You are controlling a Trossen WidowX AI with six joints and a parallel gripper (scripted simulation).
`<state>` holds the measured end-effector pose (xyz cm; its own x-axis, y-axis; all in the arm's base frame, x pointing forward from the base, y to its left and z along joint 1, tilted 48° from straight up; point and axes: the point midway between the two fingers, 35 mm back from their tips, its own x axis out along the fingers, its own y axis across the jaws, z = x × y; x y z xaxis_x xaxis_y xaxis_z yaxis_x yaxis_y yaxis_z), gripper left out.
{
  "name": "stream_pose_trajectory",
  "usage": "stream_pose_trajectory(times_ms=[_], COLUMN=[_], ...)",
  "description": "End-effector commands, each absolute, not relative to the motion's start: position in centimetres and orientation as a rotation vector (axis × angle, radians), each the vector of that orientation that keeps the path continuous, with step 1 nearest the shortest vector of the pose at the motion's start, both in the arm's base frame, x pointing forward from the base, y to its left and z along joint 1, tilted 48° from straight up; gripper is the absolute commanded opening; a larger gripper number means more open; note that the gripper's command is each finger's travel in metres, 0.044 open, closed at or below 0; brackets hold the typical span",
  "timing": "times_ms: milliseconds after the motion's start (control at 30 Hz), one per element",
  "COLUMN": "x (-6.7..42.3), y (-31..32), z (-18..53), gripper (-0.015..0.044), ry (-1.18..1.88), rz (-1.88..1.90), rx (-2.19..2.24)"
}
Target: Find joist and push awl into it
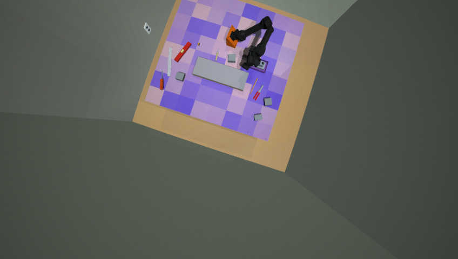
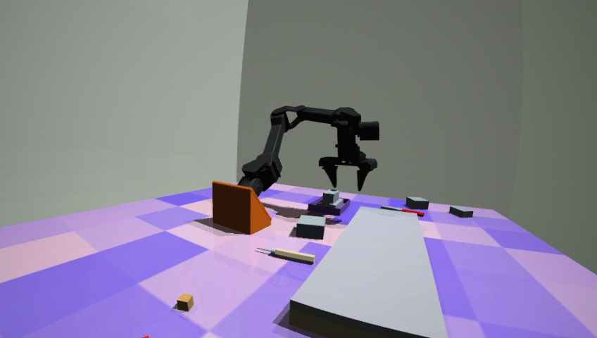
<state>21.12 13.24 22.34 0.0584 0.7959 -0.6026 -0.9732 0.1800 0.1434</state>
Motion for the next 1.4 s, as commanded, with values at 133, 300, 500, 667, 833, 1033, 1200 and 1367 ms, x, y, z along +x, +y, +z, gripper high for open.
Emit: stream_pose_trajectory(times_ms=[133,300,500,667,833,1033,1200,1367], x=[26.3,28.0,27.2,24.6,24.5,24.1,24.2,24.2], y=[7.2,2.6,-2.9,-5.8,-5.9,-5.9,-5.5,-4.9], z=[14.7,8.8,0.7,-4.9,-5.1,-5.1,-5.5,-6.1], gripper=[0.044,0.044,0.044,0.044,0.044,0.044,0.044,0.044], ry=[0.939,1.122,1.327,1.45,1.455,1.455,1.455,1.455], rz=[1.171,1.049,0.901,0.809,0.805,0.805,0.805,0.805], rx=[-0.157,0.017,0.269,0.465,0.473,0.473,0.473,0.472])
